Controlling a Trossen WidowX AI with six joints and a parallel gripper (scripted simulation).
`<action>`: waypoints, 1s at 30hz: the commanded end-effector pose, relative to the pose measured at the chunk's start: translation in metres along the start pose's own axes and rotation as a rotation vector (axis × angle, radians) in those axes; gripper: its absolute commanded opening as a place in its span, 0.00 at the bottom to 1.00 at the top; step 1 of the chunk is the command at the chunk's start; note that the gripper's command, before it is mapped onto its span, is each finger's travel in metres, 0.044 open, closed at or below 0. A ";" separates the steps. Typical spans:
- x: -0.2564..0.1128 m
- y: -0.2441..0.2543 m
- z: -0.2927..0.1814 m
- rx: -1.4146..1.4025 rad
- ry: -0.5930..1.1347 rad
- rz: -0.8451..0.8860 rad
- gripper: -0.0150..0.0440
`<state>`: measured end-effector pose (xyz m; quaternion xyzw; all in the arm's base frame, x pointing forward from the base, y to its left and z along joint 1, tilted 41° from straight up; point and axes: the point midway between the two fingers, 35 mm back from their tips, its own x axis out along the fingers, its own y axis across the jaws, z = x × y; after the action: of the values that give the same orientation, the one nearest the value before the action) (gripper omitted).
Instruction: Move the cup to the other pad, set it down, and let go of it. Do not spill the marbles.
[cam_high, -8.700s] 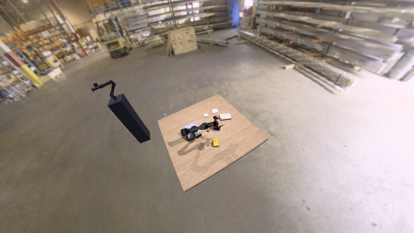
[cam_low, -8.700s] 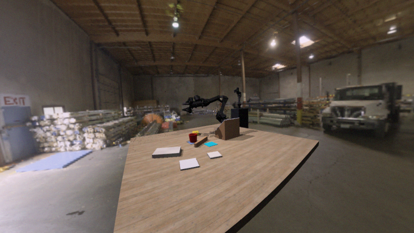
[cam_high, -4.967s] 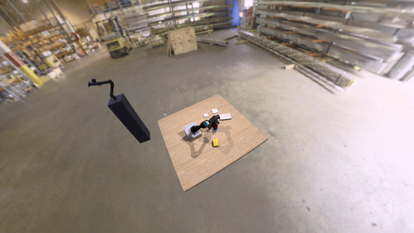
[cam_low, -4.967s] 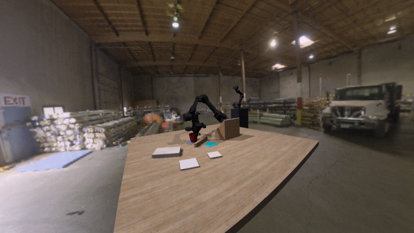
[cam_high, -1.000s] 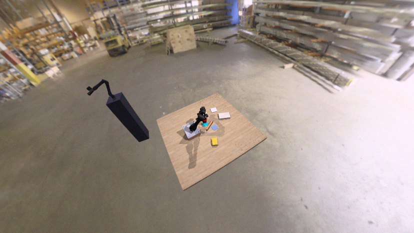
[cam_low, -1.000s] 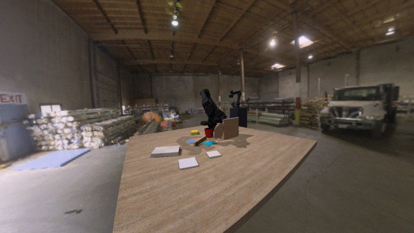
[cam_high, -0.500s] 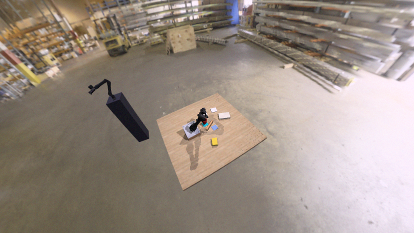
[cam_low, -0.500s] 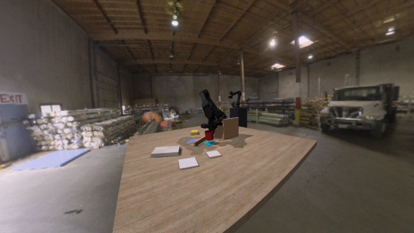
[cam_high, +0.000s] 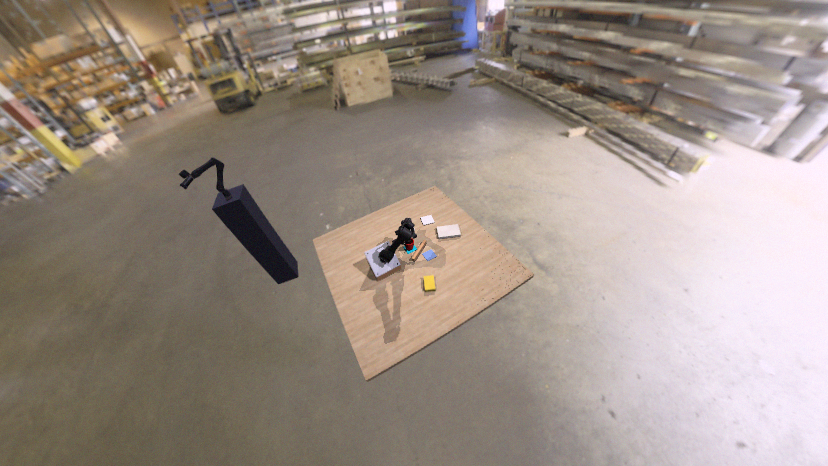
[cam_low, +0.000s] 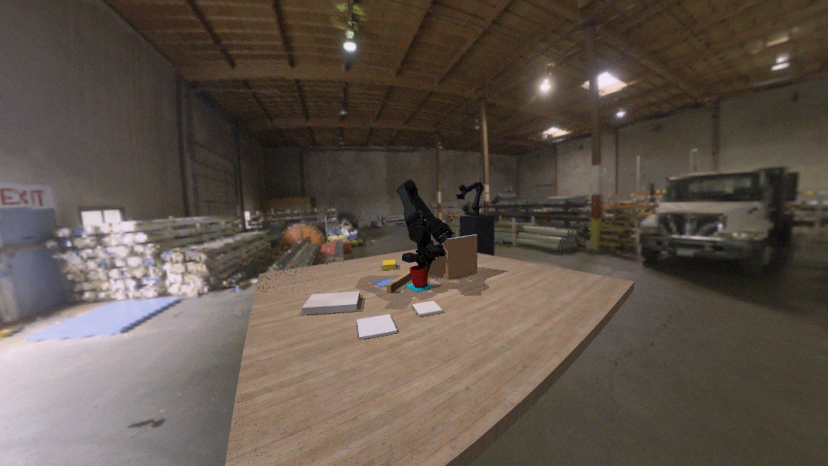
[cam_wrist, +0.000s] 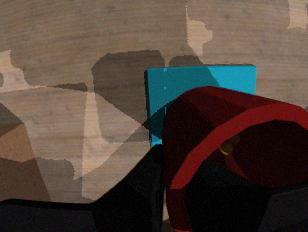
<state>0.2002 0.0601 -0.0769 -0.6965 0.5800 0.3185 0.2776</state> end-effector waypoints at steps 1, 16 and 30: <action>0.006 0.001 -0.001 -0.002 0.004 0.000 0.25; 0.003 0.001 0.000 0.000 0.001 0.001 0.30; 0.001 0.000 0.000 0.000 0.001 0.001 0.47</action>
<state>0.2001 0.0576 -0.0789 -0.6964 0.5807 0.3188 0.2760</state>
